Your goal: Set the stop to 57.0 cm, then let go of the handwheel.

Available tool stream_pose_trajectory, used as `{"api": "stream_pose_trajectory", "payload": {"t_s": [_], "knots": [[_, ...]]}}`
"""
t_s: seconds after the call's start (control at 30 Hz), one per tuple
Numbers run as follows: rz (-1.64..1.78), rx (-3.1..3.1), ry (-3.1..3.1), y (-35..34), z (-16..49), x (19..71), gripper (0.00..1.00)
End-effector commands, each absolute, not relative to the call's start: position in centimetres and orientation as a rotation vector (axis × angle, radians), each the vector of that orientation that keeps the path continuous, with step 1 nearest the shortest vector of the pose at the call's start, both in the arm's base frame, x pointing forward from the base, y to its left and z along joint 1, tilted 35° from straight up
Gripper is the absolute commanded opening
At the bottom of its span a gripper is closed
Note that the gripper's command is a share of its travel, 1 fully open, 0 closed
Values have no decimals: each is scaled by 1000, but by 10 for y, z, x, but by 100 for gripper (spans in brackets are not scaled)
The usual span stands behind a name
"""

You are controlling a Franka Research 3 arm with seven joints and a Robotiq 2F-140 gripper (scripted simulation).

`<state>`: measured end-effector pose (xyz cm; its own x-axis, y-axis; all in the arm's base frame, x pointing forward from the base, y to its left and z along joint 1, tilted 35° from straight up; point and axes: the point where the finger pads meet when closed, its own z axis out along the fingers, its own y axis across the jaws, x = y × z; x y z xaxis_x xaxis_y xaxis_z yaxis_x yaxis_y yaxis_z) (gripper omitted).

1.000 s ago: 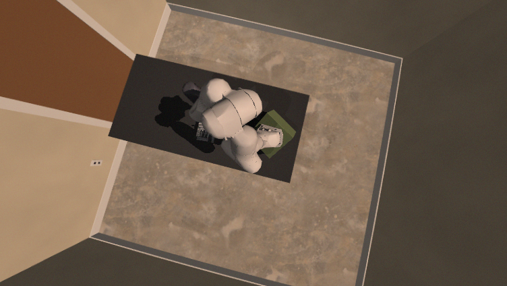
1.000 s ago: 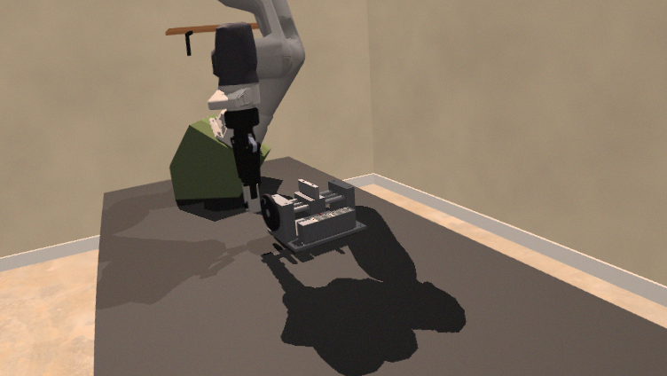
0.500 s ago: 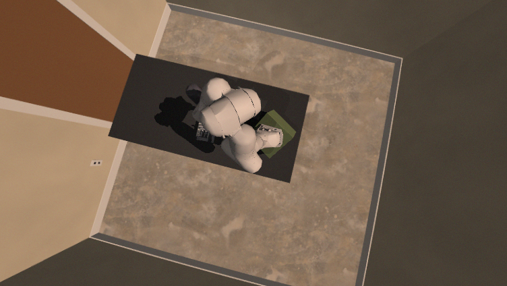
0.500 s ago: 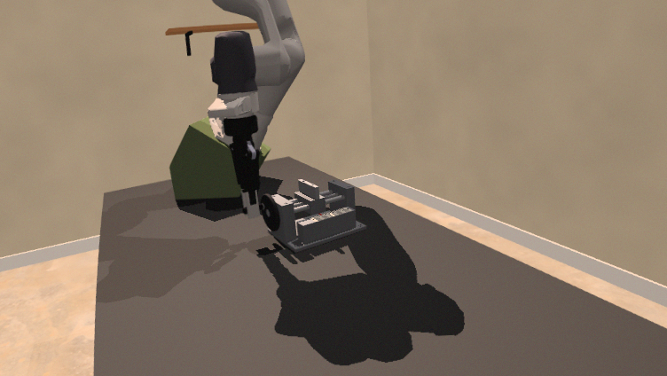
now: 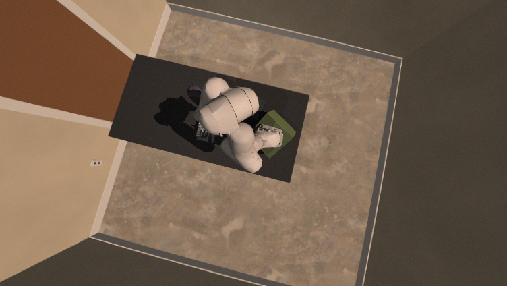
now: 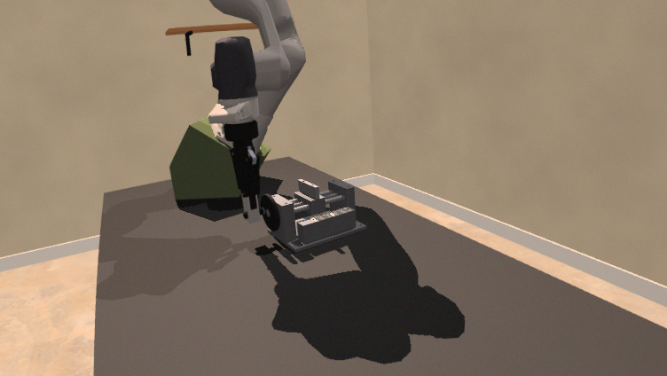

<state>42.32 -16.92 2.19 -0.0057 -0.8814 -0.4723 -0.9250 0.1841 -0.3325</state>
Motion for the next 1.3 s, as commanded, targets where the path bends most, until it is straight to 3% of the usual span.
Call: {"api": "stream_pose_trajectory", "payload": {"t_s": [0.0,1.27], "knots": [[92,-1691,1883,-169,19,425,4],[92,-1691,1883,-164,8,442,4]]}}
